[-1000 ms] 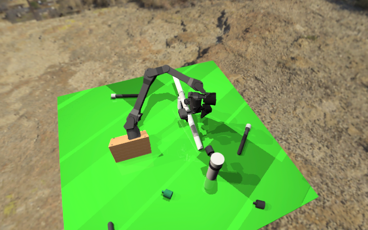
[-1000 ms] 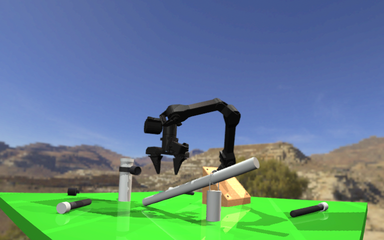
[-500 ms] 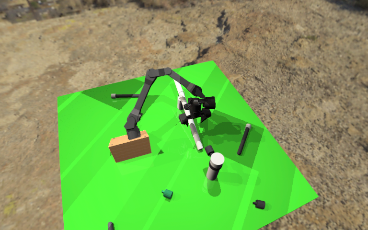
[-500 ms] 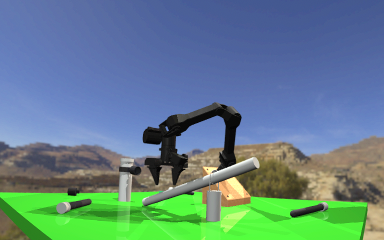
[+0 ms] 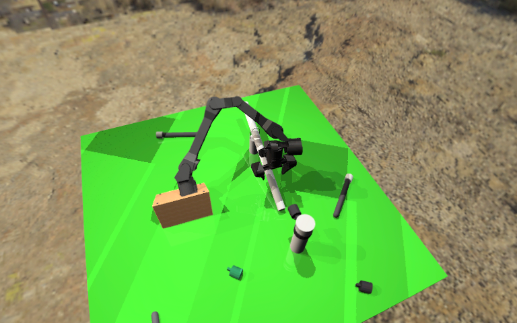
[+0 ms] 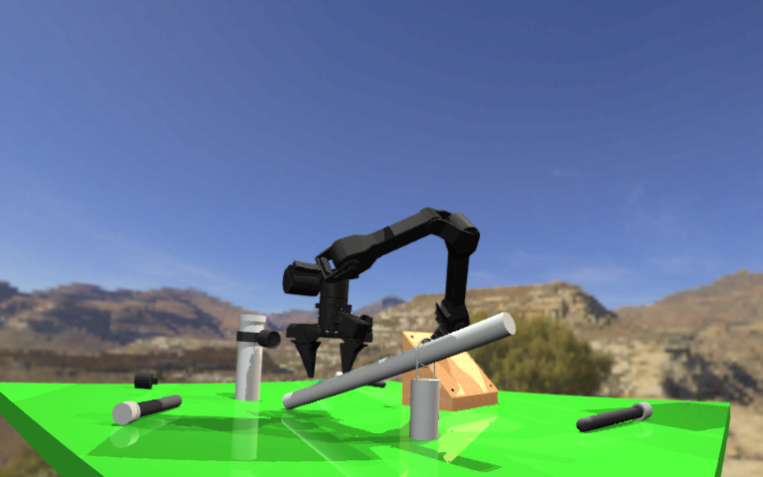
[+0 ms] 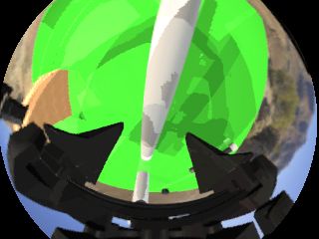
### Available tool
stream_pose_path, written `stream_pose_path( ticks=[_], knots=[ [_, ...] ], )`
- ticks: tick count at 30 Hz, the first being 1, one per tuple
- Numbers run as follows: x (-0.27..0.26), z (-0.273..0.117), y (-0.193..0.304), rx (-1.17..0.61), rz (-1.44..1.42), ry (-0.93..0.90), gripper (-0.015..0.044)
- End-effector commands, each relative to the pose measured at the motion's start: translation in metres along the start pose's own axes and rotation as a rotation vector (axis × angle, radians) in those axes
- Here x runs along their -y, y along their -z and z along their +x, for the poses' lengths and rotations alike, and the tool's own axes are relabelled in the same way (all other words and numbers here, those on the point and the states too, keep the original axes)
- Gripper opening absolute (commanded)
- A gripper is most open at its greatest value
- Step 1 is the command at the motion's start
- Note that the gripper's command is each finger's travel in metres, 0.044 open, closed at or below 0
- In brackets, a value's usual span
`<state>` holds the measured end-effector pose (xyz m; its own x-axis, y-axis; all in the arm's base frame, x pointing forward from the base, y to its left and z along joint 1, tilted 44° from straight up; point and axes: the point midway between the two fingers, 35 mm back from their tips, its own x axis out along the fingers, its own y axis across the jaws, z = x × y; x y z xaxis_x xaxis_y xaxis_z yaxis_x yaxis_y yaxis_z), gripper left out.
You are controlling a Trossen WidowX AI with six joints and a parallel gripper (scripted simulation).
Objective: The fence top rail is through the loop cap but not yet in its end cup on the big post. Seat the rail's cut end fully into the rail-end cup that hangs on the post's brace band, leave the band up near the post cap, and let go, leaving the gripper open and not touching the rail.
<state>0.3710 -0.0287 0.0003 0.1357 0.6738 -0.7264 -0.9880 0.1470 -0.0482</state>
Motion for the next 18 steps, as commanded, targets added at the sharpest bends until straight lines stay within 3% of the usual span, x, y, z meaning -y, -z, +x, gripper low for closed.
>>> stream_pose_path(
  ticks=[1, 18],
  knots=[
    [-0.003, 0.01, 0.001, 0.009, 0.014, -0.012, 0.044],
    [-0.004, 0.037, 0.0, 0.011, 0.014, -0.012, 0.044]
  ],
)
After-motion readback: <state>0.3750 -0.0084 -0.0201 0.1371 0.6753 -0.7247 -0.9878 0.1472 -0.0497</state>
